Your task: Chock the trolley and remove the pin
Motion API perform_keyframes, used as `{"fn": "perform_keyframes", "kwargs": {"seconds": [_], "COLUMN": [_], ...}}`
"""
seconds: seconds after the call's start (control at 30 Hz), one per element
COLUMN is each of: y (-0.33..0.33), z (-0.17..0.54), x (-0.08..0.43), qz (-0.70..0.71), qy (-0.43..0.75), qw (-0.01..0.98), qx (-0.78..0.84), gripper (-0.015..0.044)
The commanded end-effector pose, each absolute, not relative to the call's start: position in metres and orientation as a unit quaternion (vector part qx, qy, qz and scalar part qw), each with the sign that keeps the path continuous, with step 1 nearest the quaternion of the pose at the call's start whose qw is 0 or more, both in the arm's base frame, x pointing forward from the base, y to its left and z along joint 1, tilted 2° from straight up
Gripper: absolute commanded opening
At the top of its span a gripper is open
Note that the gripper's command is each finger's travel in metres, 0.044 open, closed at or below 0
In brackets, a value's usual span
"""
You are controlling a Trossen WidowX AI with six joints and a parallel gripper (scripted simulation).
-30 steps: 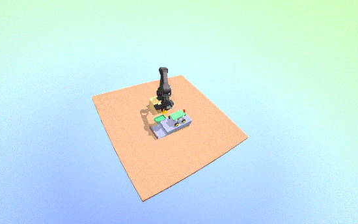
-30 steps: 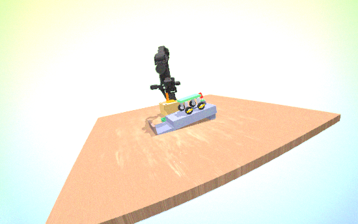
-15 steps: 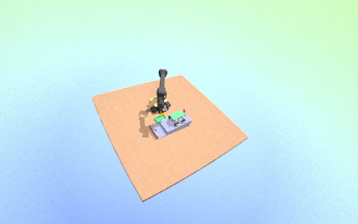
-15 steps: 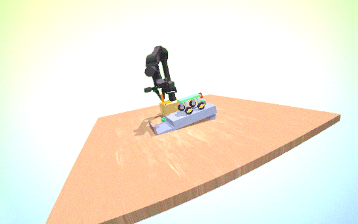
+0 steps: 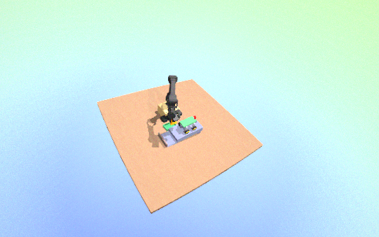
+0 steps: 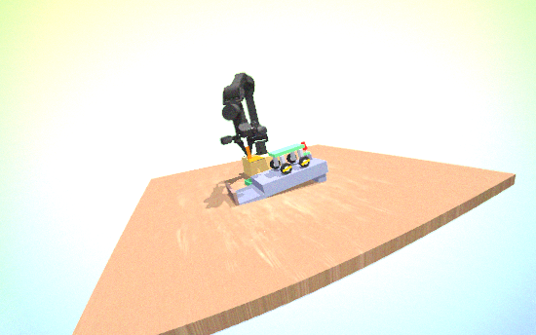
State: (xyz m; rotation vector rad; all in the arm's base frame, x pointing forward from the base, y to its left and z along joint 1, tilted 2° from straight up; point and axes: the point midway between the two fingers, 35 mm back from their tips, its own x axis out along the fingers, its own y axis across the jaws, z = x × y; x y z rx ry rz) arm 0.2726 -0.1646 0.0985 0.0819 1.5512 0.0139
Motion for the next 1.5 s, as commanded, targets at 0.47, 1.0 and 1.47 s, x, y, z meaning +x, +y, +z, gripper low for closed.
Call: {"fn": "perform_keyframes", "kwargs": {"seconds": [0.47,1.0,1.47], "y": [-0.164,-0.157,-0.144], "z": [0.058,0.036,0.035], "x": [0.276,0.277,0.276], "qz": [0.006,0.006,0.006], "qy": [0.698,0.698,0.698], "qw": [0.715,0.715,0.715], "qx": [0.039,0.040,0.040], "gripper": [0.0000,0.0000,0.0000]}}
